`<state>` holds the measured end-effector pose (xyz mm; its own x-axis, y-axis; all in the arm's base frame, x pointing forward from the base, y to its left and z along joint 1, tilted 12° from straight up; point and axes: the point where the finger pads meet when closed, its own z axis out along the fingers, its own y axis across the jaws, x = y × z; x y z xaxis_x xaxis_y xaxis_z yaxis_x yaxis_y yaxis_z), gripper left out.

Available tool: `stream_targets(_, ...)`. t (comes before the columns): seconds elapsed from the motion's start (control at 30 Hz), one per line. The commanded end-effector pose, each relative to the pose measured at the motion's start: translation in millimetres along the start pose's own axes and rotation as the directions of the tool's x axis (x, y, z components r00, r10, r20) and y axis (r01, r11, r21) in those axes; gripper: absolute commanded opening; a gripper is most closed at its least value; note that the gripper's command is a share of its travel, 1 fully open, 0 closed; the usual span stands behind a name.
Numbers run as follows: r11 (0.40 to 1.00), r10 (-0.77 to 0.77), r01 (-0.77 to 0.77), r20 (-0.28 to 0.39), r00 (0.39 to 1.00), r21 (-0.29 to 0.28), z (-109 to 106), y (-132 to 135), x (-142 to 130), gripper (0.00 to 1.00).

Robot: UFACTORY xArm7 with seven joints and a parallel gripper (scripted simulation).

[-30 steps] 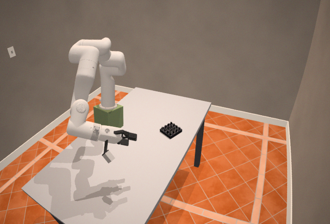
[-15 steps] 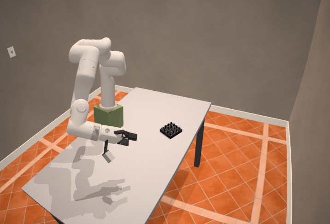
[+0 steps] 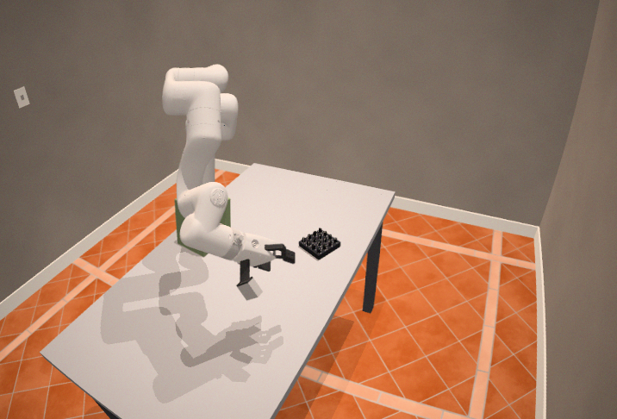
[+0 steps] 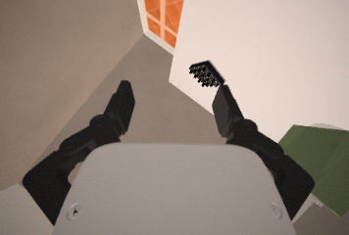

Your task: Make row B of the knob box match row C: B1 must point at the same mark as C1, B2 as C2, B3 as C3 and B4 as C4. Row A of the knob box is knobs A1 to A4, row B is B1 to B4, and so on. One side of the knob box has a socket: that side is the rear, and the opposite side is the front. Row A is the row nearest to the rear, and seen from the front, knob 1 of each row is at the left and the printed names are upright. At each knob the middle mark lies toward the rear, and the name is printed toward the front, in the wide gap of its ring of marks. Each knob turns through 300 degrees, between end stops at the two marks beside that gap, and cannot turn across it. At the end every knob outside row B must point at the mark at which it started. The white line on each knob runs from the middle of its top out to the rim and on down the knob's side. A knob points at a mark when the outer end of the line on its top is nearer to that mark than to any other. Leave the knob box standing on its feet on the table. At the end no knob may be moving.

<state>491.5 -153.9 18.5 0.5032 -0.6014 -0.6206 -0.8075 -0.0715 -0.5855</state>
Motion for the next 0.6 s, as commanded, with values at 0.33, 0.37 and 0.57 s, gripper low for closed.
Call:
stream_targets(0.33, 0.941, -0.114, 0.095, -0.038, 0.993, -0.326, 111.9, 18.2, -48.9, 1.00)
stream_targets(0.37, 0.932, -0.127, 0.106, -0.039, 0.991, -0.347, 119.1, 20.3, -53.2, 1.00)
stream_targets(0.57, 0.873, -0.211, 0.170, -0.040, 0.977, -0.457, 155.3, 32.2, -77.8, 1.00)
